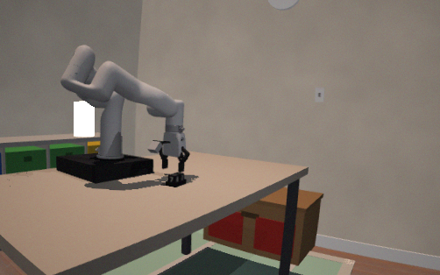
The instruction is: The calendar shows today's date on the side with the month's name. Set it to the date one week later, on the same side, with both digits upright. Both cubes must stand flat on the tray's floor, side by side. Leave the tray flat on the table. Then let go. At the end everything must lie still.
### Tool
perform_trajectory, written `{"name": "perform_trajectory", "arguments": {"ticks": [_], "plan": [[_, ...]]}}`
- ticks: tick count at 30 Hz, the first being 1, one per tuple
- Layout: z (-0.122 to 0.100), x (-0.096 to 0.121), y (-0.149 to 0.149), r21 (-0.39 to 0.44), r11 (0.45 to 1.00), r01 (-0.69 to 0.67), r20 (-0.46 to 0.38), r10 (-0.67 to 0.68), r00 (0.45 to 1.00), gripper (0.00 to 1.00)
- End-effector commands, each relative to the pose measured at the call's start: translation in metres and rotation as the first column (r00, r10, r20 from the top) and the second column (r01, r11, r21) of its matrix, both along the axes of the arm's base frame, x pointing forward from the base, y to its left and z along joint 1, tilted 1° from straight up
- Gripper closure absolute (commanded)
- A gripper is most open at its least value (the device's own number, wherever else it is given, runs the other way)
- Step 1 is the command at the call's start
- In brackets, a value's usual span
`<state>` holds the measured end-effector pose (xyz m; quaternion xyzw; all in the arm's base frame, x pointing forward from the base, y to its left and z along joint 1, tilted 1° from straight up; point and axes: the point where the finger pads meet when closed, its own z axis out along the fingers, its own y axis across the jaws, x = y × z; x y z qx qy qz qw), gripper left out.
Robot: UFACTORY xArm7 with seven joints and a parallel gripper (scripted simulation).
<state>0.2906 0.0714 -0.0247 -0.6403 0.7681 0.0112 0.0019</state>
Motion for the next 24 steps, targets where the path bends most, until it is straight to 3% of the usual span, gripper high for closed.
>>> {"name": "perform_trajectory", "arguments": {"ticks": [1, 12, 24], "plan": [[0.004, 0.001, 0.0, 0.0, 1.0, 0.0, 0.003, 0.0, 1.0, 0.0], [0.03, 0.001, 0.0, 0.0, 1.0, 0.0, 0.003, 0.0, 1.0, 0.0], [0.03, -0.006, -0.018, 0.0, 1.0, 0.0, 0.003, 0.0, 1.0, 0.0]]}}
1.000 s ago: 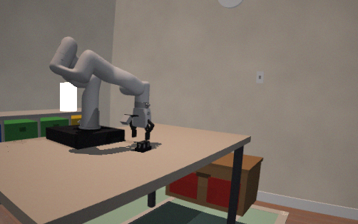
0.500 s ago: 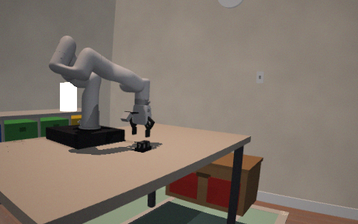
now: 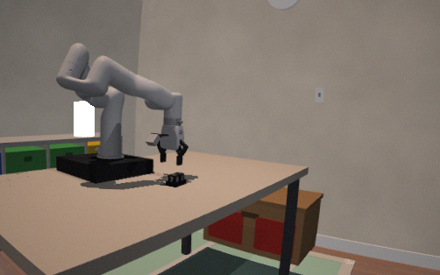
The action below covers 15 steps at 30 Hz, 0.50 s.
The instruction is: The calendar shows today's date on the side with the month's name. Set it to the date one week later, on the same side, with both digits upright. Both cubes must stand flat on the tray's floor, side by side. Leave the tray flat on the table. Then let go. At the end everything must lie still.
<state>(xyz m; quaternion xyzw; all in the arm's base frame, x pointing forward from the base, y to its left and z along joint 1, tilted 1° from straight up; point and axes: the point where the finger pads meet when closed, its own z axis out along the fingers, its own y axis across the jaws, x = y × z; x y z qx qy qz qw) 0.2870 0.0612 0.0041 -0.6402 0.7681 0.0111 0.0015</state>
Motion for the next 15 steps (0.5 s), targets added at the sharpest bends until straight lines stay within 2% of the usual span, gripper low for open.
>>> {"name": "perform_trajectory", "arguments": {"ticks": [1, 15], "plan": [[0.001, -0.002, -0.008, 0.001, 1.0, -0.001, 0.003, 0.001, 1.0, 0.0], [0.001, -0.009, -0.025, 0.001, 1.0, -0.001, 0.003, 0.001, 1.0, 0.0]]}}
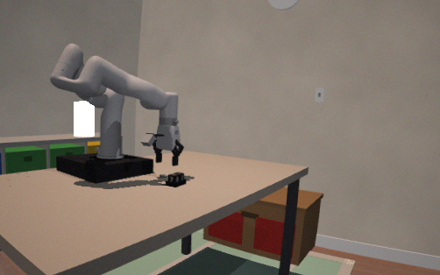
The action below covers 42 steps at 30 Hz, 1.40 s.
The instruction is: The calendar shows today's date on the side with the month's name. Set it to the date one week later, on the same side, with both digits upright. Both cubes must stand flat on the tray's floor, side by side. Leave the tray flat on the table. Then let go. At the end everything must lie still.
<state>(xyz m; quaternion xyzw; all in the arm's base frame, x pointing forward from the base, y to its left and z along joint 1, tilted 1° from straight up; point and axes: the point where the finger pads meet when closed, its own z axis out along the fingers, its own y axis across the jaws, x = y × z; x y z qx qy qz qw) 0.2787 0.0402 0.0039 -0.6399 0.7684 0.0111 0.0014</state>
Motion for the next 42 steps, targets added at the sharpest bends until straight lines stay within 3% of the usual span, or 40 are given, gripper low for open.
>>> {"name": "perform_trajectory", "arguments": {"ticks": [1, 16, 42], "plan": [[0.001, -0.001, -0.004, 0.001, 1.0, -0.001, 0.003, 0.001, 1.0, 0.0], [-0.013, -0.001, -0.004, 0.001, 1.0, -0.001, 0.003, 0.001, 1.0, 0.0], [-0.013, -0.001, -0.004, 0.001, 1.0, -0.001, 0.003, 0.001, 1.0, 0.0]]}}
